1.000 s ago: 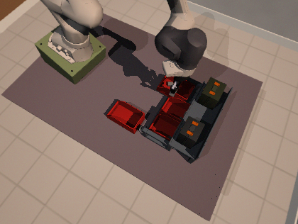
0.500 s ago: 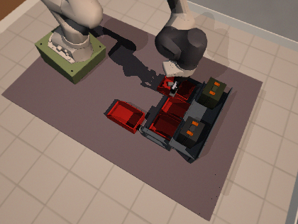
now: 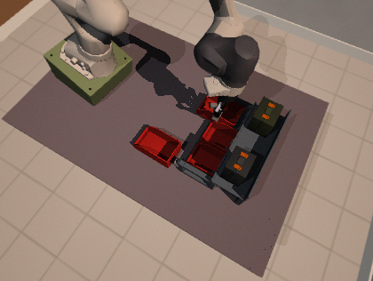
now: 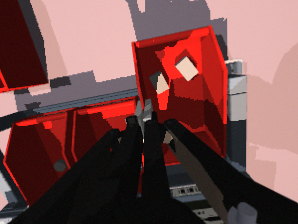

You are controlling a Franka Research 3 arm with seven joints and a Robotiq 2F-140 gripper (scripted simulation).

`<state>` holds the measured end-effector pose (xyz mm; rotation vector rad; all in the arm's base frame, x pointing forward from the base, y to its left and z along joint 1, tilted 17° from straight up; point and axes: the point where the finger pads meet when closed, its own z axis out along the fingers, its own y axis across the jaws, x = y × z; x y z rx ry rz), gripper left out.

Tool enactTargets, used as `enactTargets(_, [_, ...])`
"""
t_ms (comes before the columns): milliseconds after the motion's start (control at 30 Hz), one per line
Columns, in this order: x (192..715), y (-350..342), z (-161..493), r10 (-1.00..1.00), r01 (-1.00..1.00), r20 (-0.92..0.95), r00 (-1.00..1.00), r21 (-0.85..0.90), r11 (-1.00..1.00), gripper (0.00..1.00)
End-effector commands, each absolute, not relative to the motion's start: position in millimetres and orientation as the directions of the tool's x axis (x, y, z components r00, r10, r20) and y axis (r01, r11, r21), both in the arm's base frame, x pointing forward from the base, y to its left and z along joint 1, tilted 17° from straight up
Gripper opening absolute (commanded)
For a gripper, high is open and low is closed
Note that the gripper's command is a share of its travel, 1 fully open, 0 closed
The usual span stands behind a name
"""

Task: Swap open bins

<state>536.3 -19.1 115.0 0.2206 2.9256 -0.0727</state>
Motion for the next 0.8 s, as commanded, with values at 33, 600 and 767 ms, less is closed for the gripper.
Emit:
enactTargets(33, [539.5,-18.8,116.8,0.143,0.154,-0.216,-0.966,-0.033,0.988,0.0])
enactTargets(600, [545.5,-19.7,118.3,0.143,0.154,-0.22,-0.965,-0.032,0.988,0.0])
enactTargets(767, [547.9,-20.0,118.9,0.143,0.154,-0.222,-0.964,-0.032,0.988,0.0])
